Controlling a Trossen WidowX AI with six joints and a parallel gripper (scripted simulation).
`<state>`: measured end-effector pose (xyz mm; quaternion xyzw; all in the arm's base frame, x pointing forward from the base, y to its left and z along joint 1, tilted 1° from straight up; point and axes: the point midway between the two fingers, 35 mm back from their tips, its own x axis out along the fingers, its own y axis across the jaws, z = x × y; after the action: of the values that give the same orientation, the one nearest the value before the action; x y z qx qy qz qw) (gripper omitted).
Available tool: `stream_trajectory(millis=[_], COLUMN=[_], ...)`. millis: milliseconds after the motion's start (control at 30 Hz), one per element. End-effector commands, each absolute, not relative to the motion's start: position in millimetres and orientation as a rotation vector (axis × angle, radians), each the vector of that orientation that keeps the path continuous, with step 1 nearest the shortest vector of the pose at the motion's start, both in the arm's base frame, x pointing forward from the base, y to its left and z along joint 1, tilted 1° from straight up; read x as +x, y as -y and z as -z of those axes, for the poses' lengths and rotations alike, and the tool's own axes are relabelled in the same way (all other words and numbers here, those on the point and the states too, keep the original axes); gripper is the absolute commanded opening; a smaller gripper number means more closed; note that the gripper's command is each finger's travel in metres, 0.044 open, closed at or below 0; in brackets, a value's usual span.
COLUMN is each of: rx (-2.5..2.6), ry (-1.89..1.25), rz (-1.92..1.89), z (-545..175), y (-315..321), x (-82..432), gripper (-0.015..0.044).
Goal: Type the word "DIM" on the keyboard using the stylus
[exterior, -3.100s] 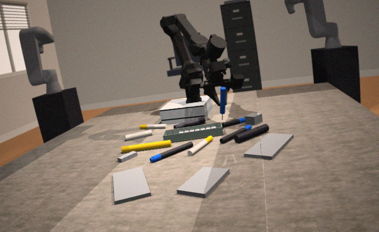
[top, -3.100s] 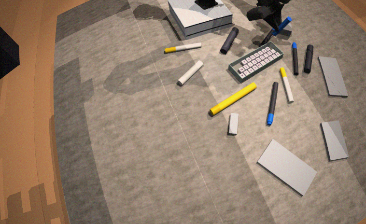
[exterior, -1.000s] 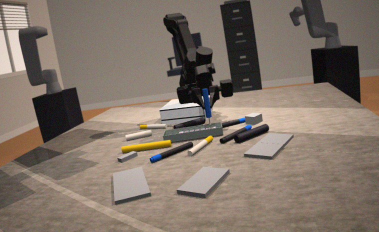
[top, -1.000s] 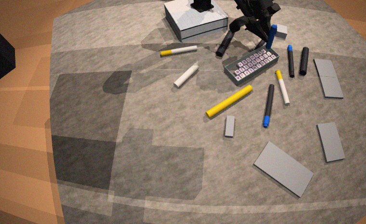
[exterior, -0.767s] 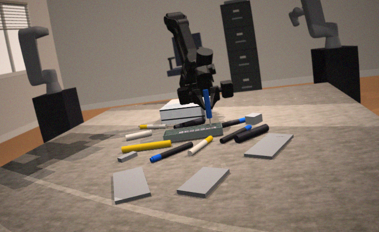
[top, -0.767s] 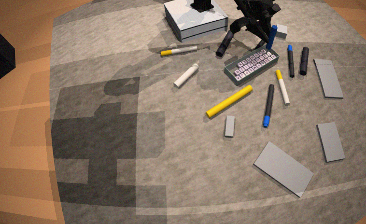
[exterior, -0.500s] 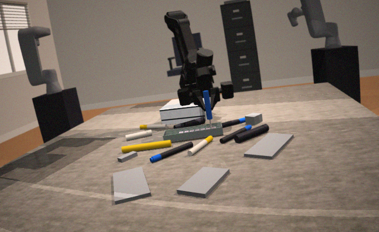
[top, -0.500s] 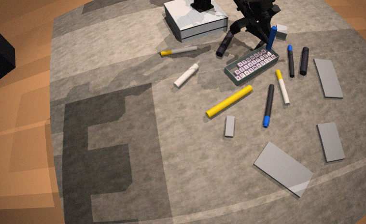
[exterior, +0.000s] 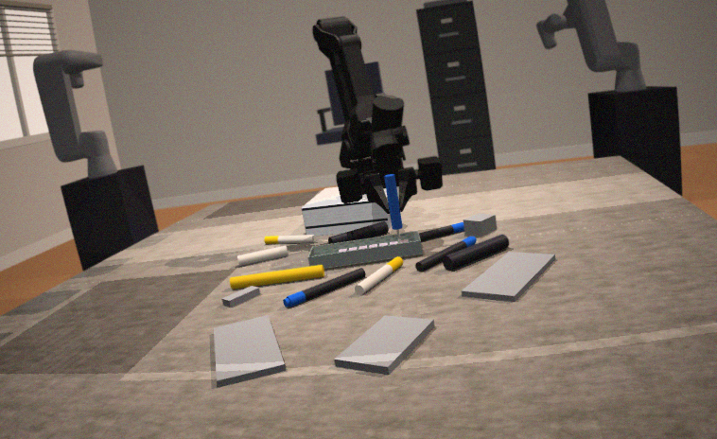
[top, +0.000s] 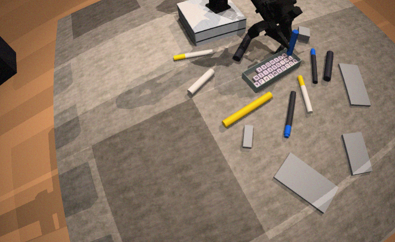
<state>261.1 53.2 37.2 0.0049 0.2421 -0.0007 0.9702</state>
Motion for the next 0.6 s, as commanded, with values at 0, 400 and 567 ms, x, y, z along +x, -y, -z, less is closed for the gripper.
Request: stream_trajectory(millis=[0,400,567], rx=[0.012,0.012,0.012], ry=[-0.491,-0.492,-0.492], rz=[0.008,0.008,0.008], z=[-34.3,-30.6,-31.9], y=[-51.9,-51.9,-51.9], x=[260.0,260.0,260.0], gripper=[0.0081,0.0081,0.0081])
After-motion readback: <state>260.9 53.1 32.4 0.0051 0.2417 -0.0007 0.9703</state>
